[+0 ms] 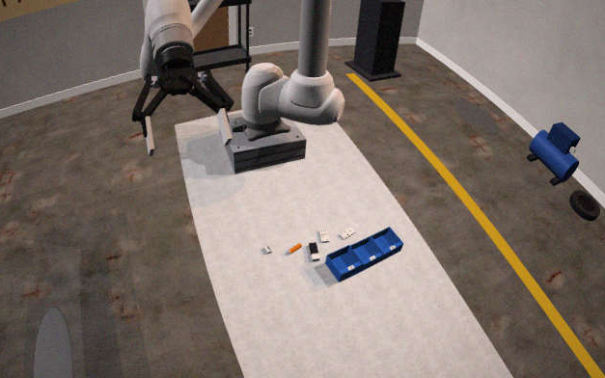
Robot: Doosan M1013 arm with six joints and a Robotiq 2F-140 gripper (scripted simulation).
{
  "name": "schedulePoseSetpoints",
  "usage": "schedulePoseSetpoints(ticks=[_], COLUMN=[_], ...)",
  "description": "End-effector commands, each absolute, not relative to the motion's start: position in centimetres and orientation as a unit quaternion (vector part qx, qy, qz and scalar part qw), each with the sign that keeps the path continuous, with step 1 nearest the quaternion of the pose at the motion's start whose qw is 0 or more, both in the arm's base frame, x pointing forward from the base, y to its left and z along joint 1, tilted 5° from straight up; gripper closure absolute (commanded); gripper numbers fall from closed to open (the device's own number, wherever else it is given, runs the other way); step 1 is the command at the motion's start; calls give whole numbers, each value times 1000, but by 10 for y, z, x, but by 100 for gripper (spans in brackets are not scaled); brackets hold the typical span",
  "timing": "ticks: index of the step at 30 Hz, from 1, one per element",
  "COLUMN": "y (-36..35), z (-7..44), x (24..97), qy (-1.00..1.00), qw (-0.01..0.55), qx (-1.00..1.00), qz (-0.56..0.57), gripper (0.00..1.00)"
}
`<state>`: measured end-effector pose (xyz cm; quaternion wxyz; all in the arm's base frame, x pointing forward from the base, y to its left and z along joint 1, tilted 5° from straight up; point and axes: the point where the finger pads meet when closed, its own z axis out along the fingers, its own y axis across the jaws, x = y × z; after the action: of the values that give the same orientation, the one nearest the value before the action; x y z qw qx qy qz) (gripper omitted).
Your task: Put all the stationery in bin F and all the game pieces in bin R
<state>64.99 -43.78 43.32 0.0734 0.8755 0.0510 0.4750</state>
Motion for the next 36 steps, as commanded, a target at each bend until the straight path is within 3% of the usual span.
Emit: schedulePoseSetpoints(ticks=[1,2,3,36], y=[-438,-438,-437,-426], z=[433,433,425,184], x=[650,650,649,634], qy=[51,51,51,51], qw=[73,73,73,73], qx=[875,875,875,875], qz=[475,475,475,475], gripper=[0,0,95,95])
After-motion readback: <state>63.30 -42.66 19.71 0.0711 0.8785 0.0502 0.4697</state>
